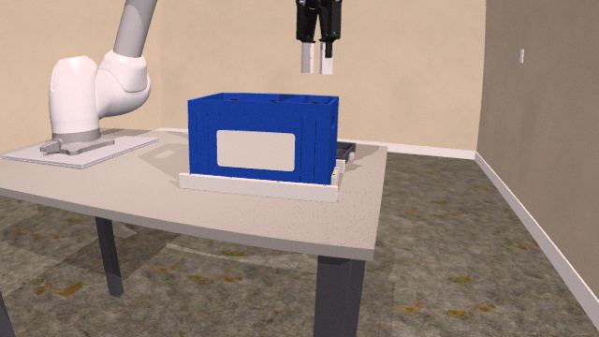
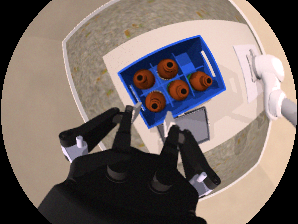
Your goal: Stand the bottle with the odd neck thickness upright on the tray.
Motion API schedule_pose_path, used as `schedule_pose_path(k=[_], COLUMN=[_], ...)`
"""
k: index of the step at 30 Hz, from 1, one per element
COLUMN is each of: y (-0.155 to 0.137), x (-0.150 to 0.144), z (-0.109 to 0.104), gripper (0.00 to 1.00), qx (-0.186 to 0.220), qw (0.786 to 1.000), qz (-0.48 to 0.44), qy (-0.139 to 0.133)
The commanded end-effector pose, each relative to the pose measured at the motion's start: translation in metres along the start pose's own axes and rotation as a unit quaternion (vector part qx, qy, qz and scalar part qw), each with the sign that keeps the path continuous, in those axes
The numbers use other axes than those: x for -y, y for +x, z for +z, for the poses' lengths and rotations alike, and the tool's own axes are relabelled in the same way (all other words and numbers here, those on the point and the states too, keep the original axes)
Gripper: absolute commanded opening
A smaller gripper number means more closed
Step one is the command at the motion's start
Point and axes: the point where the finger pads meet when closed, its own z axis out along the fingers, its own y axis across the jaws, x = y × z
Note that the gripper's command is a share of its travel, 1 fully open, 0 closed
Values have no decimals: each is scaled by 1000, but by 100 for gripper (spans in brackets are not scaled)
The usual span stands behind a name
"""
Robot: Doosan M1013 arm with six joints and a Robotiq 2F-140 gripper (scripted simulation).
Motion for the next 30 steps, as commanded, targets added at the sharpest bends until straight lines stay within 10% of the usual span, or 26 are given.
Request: schedule_pose_path(k=[1, 30], y=[0, 0], x=[0, 0], z=[1, 31], gripper=[38, 38], qx=[0, 0], qw=[1000, 1000], qz=[0, 0], qy=[0, 0])
